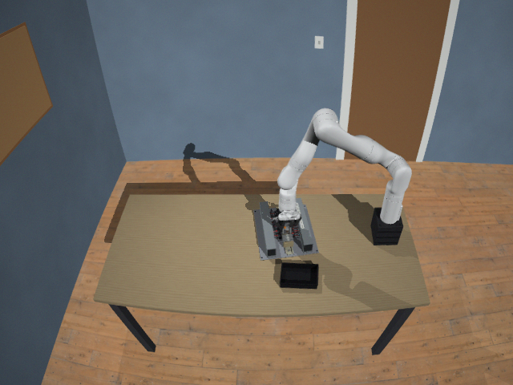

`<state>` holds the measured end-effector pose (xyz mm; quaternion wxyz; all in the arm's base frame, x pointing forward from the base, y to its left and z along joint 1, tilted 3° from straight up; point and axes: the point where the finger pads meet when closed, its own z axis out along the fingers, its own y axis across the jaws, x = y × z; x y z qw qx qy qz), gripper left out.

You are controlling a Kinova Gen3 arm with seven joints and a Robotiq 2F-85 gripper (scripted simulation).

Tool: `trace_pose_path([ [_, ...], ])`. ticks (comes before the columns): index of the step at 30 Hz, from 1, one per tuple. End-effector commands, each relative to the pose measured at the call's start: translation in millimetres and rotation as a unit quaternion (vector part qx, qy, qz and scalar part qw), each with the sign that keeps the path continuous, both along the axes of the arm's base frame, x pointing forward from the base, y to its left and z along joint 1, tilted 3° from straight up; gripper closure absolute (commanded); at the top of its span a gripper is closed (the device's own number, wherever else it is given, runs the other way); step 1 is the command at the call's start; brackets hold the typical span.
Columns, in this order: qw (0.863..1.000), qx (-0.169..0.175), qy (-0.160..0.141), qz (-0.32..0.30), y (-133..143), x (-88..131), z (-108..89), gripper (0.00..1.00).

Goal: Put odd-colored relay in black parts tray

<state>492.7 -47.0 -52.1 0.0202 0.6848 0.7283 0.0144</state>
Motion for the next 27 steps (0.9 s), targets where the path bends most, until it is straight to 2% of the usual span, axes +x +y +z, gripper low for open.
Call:
trace_pose_path([
  [1, 1.000, 0.000, -0.001, 0.000, 0.0, 0.7, 1.3, 1.00],
  [27, 1.000, 0.000, -0.001, 0.000, 0.0, 0.2, 10.8, 1.00],
])
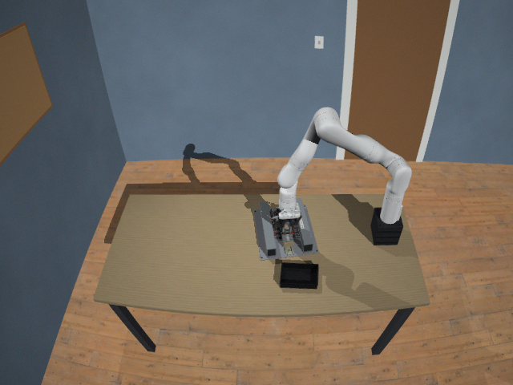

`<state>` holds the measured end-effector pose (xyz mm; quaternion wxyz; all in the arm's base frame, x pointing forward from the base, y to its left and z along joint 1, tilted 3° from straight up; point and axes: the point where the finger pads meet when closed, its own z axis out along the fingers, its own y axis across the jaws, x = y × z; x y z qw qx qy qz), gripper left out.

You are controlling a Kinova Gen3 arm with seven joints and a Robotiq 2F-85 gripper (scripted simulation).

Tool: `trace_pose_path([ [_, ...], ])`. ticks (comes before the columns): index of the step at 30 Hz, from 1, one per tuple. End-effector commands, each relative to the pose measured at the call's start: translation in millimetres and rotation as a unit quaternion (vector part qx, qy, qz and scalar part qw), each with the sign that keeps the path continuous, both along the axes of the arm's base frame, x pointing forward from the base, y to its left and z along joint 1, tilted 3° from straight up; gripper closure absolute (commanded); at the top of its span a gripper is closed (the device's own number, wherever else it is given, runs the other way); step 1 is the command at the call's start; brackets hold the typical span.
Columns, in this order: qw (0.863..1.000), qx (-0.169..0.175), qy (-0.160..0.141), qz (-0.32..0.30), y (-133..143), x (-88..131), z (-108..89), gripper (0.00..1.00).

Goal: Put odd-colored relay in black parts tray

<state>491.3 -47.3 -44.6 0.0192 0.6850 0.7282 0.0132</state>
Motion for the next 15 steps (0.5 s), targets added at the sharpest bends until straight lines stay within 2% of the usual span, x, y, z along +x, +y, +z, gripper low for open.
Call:
trace_pose_path([
  [1, 1.000, 0.000, -0.003, 0.000, 0.3, 1.5, 3.8, 1.00],
  [15, 1.000, 0.000, -0.003, 0.000, 0.4, 1.2, 11.3, 1.00],
])
